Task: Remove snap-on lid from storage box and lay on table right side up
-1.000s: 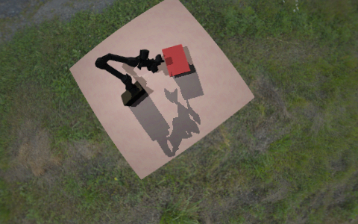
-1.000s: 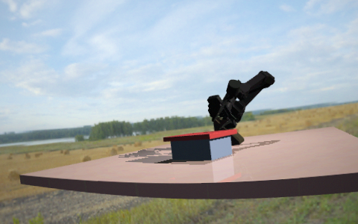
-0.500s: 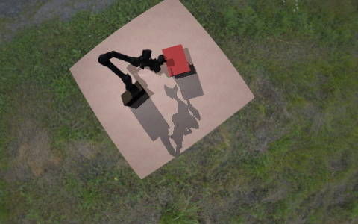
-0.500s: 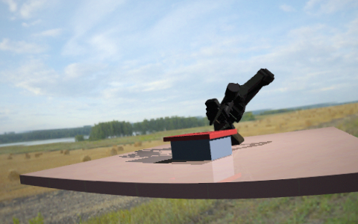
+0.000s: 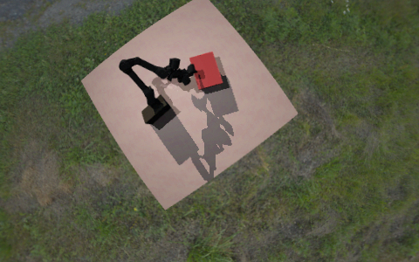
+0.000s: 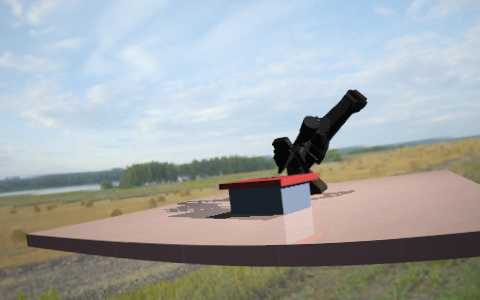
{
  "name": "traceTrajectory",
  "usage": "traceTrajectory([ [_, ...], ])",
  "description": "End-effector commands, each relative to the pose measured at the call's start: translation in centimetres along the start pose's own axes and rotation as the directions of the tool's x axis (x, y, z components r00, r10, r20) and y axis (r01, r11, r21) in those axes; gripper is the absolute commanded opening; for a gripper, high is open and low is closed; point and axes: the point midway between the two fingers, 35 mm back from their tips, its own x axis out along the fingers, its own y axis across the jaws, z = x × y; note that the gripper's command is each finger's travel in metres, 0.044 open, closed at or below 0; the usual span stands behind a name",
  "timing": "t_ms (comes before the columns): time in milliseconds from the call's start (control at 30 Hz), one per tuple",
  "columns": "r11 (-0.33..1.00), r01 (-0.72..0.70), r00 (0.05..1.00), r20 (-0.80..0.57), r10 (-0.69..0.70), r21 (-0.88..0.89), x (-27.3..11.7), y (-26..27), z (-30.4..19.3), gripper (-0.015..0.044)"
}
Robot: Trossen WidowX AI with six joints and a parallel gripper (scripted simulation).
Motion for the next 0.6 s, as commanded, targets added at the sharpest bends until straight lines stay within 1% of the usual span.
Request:
traceTrajectory([
  [0,1.000,-0.003,1.000,0.000,0.003,0.003,0.39,0.01,-0.06,0.0209],
  [67,1.000,-0.003,1.000,0.000,0.003,0.003,0.39,0.01,-0.06,0.0156],
  [400,1.000,-0.003,1.000,0.000,0.003,0.003,0.39,0.01,-0.06,0.0090],
  [500,1.000,-0.003,1.000,0.000,0.003,0.003,0.39,0.01,-0.06,0.0011],
  [567,1.000,-0.003,1.000,0.000,0.003,0.003,0.39,0.01,-0.06,0.0000],
])
